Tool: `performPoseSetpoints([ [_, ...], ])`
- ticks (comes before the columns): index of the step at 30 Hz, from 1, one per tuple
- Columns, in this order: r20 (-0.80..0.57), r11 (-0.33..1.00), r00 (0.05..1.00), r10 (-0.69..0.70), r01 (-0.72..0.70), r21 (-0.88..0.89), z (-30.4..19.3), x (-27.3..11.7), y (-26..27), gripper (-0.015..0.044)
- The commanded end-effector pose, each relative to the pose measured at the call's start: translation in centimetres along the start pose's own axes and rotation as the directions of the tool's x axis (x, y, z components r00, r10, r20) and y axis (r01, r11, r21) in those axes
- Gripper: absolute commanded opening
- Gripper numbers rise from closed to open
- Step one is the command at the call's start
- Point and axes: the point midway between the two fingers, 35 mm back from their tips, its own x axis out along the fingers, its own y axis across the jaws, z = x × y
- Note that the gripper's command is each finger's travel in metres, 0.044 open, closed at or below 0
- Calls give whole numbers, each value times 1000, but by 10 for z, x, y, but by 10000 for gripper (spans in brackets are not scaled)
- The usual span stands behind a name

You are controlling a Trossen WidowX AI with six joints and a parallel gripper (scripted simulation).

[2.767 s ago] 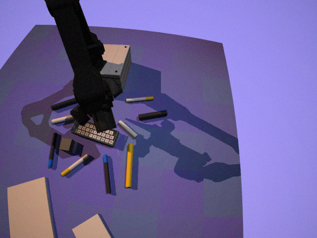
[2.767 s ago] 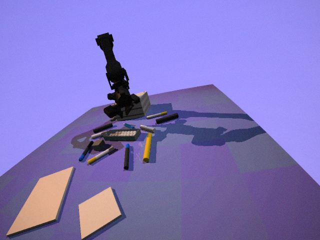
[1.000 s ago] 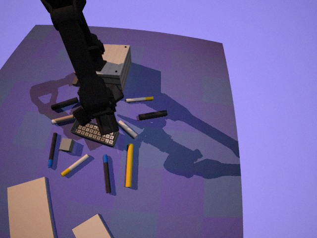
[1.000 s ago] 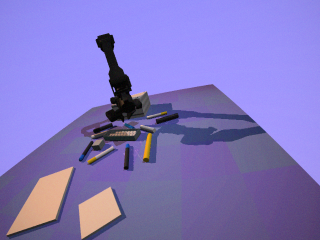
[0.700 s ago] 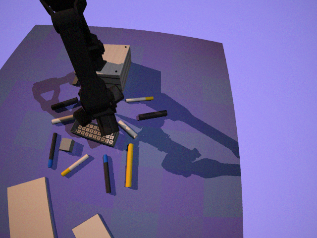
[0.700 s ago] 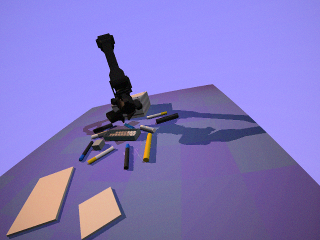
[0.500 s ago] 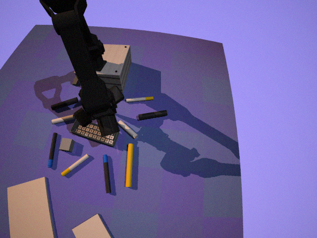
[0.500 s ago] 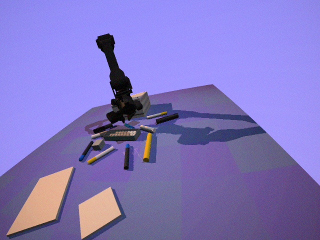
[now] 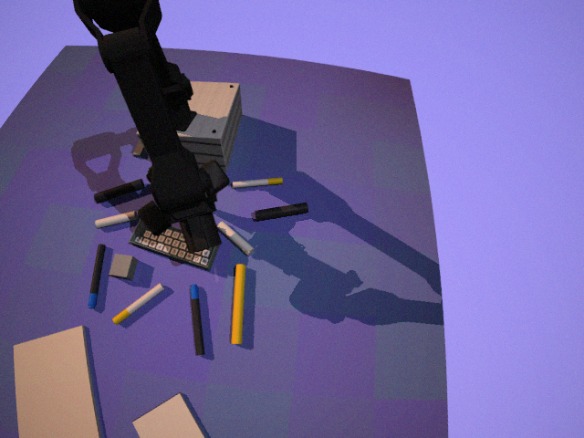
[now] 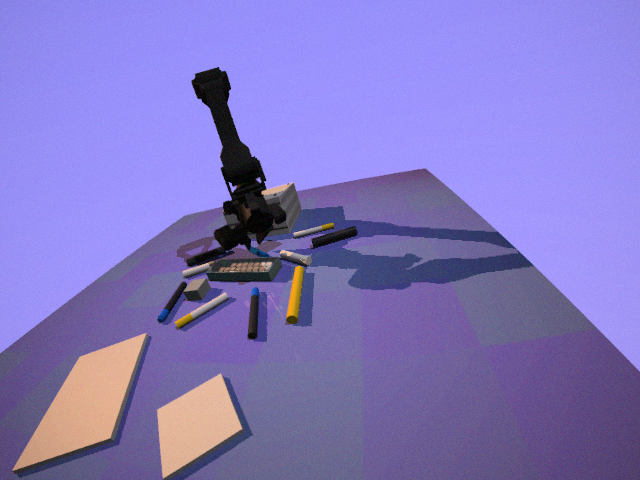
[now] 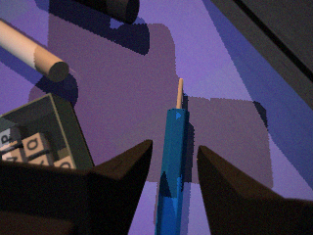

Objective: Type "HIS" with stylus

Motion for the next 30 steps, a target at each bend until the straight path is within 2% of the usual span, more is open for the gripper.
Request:
performPoseSetpoints([
  [1,13,1000,1000,-2,2,0,1,5,-1,150],
  [30,13,1000,1000,-2,2,0,-7,18,-1,150],
])
